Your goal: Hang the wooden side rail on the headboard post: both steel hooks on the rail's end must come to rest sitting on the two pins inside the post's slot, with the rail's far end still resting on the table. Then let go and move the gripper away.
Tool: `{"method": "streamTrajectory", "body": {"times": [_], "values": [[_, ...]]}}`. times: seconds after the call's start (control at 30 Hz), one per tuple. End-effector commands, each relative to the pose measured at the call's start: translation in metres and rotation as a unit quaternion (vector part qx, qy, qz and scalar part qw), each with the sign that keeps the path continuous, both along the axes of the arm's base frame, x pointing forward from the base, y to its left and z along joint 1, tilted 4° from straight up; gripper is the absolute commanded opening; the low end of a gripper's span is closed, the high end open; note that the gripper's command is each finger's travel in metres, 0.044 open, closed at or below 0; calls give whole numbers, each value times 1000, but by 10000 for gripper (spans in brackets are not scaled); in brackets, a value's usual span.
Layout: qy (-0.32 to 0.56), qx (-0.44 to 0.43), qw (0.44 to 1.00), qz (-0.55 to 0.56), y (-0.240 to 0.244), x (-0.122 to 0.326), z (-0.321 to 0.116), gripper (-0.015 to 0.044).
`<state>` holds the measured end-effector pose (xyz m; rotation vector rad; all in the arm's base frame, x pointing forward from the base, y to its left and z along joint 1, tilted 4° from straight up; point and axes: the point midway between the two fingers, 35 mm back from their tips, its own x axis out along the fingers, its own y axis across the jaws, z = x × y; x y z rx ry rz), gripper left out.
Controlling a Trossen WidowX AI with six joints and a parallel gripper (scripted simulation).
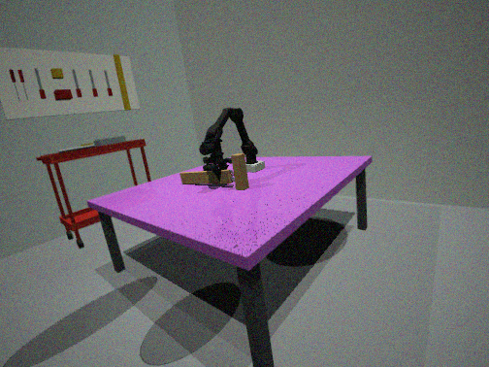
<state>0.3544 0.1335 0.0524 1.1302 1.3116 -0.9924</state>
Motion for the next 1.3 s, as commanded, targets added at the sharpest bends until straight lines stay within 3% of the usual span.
{"method": "streamTrajectory", "body": {"times": [0.0, 1.27], "values": [[-3, 1, 1000, -2, 1, 1, 2, 0], [-3, 2, 1000, -1, 5, 0, 3, 0]]}}
